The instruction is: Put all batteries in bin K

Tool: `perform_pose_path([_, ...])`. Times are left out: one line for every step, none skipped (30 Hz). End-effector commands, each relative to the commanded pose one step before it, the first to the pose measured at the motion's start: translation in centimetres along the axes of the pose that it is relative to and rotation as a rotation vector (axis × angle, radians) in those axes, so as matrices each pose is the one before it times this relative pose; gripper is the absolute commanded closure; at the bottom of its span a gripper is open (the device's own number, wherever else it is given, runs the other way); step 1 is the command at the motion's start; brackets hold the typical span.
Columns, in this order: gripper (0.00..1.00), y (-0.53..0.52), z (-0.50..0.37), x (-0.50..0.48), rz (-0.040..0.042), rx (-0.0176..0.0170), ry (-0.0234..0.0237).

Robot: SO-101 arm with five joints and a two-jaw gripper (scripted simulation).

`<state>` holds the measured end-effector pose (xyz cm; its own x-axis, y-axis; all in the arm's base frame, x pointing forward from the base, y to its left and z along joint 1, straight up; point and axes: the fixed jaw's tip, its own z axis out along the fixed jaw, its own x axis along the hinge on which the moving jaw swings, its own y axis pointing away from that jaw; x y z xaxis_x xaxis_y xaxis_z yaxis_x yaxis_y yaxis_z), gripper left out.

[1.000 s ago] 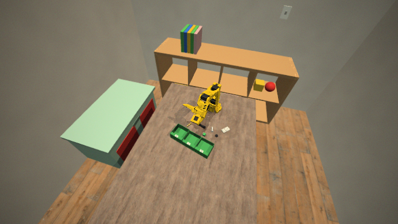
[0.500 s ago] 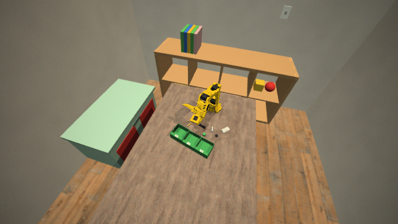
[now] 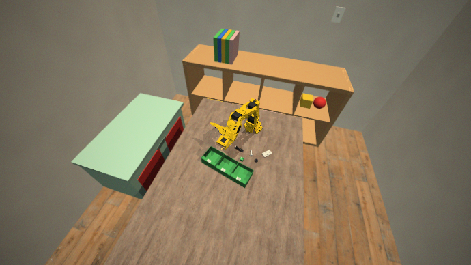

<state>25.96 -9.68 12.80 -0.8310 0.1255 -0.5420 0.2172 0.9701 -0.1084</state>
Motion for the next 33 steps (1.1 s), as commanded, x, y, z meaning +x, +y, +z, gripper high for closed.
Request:
perform_pose_path([0.00,-1.205,-0.3313,-1.7410,0.00984,0.03356,-0.08224])
perform_pose_path([0.00,-0.515,0.2648,-0.3119,0.00508,0.01274,-0.01482])
perform_pose_path([0.00,-0.513,0.2656,-0.2927,0.00483,0.01279,-0.01439])
perform_pose_path([0.00,-0.501,0.2617,-0.2691,0.00451,0.01256,-0.01380])
perform_pose_path([0.00,-0.478,0.2512,-0.2417,0.00413,0.01217,-0.01293])
perform_pose_path([0.00,-0.448,0.2370,-0.2128,0.00369,0.01143,-0.01187])
perform_pose_path([0.00,-0.408,0.2169,-0.1833,0.00326,0.01051,-0.01069])
perform_pose_path([0.00,-0.362,0.1935,-0.1545,0.00278,0.00939,-0.00931])
perform_pose_path([0.00,-0.310,0.1660,-0.1262,0.00230,0.00809,-0.00793])
perform_pose_path([0.00,-0.255,0.1376,-0.0991,0.00186,0.00670,-0.00646])
perform_pose_path([0.00,-0.200,0.1078,-0.0752,0.00139,0.00524,-0.00501])
perform_pose_path([0.00,-0.145,0.0788,-0.0530,0.00102,0.00385,-0.00363])
perform_pose_path([0.00,-0.095,0.0519,-0.0344,0.00065,0.00249,-0.00236])
perform_pose_path([0.00,-0.053,0.0283,-0.0186,0.00036,0.00142,-0.00129])
perform_pose_path([0.00,-0.021,0.0116,-0.0076,0.00014,0.00054,-0.00050])
perform_pose_path([0.00,-0.003,0.0013,-0.0012,0.00003,0.00009,-0.00009])
perform_pose_path([0.00,0.000,0.0000,0.0000,0.00000,0.00000,0.00000])
perform_pose_path([0.00,0.000,0.0000,0.0000,0.00000,0.00000,0.00000])
perform_pose_path([0.00,0.000,0.0004,0.0004,-0.00001,-0.00002,0.00001])
perform_pose_path([0.00,0.000,0.0000,0.0000,0.00000,0.00000,0.00000])
perform_pose_path([0.00,0.000,0.0000,0.0000,0.00000,0.00000,0.00000])
perform_pose_path([0.00,0.000,0.0000,0.0000,0.00000,0.00000,0.00000])
perform_pose_path([0.00,0.000,0.0000,0.0000,0.00000,0.00000,0.00000])
perform_pose_path([0.00,0.000,0.0000,0.0000,0.00000,0.00000,0.00000])
perform_pose_path([0.00,0.000,0.0000,0.0000,0.00000,0.00000,0.00000])
perform_pose_path([0.00,0.000,0.0000,0.0000,0.00000,0.00000,0.00000])
perform_pose_path([0.00,0.000,0.0000,0.0000,0.00000,0.00000,0.00000])
perform_pose_path([0.00,0.000,0.0000,0.0000,0.00000,0.00000,0.00000])
perform_pose_path([0.00,0.000,0.0000,0.0000,0.00000,0.00000,0.00000])
perform_pose_path([0.00,0.000,0.0000,0.0000,0.00000,0.00000,0.00000])
perform_pose_path([0.00,0.000,0.0000,0.0000,0.00000,0.00000,0.00000])
perform_pose_path([0.00,0.000,0.0000,0.0000,0.00000,0.00000,0.00000])
perform_pose_path([0.00,0.000,0.0000,0.0000,0.00000,0.00000,0.00000])
